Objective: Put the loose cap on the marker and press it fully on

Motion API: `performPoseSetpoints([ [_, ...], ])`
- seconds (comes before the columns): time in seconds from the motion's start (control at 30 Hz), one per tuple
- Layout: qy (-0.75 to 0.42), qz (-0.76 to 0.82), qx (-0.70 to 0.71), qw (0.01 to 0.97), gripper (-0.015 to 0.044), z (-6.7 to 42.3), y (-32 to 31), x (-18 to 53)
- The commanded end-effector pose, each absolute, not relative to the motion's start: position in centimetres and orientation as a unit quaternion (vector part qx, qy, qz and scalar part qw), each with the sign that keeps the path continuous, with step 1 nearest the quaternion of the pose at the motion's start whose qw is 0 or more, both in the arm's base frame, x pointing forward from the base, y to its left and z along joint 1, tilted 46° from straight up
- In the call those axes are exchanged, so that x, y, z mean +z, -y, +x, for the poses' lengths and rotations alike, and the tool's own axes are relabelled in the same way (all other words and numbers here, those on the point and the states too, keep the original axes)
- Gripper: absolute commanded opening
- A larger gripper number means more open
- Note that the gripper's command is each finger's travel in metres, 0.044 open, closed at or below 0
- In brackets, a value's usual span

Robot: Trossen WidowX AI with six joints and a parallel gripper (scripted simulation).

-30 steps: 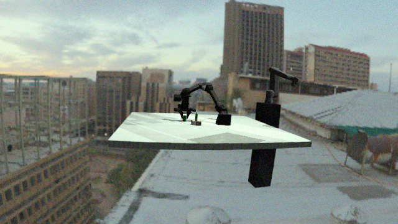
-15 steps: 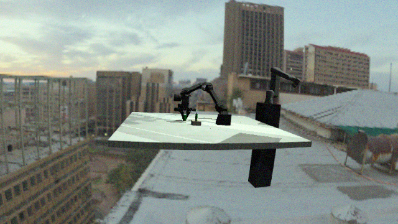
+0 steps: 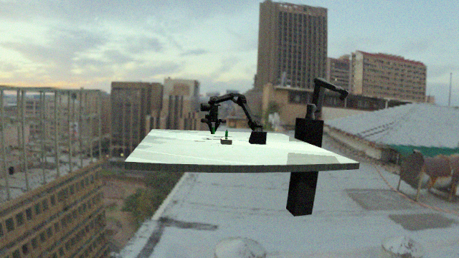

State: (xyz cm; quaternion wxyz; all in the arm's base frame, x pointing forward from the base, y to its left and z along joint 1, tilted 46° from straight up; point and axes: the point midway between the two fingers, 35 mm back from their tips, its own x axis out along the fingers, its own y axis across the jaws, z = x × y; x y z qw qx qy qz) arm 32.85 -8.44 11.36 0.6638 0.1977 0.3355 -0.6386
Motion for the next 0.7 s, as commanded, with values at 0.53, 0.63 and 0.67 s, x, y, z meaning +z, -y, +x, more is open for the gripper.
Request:
performPoseSetpoints([
  [0.53,-0.343,0.208,-0.631,0.664,0.0,32.4,3.1,10.4],
  [0.63,-0.344,0.209,-0.63,0.664,0.0,32.2,2.0,9.9],
  [0.67,-0.345,0.21,-0.63,0.664,0.0,32.1,1.6,9.7],
])
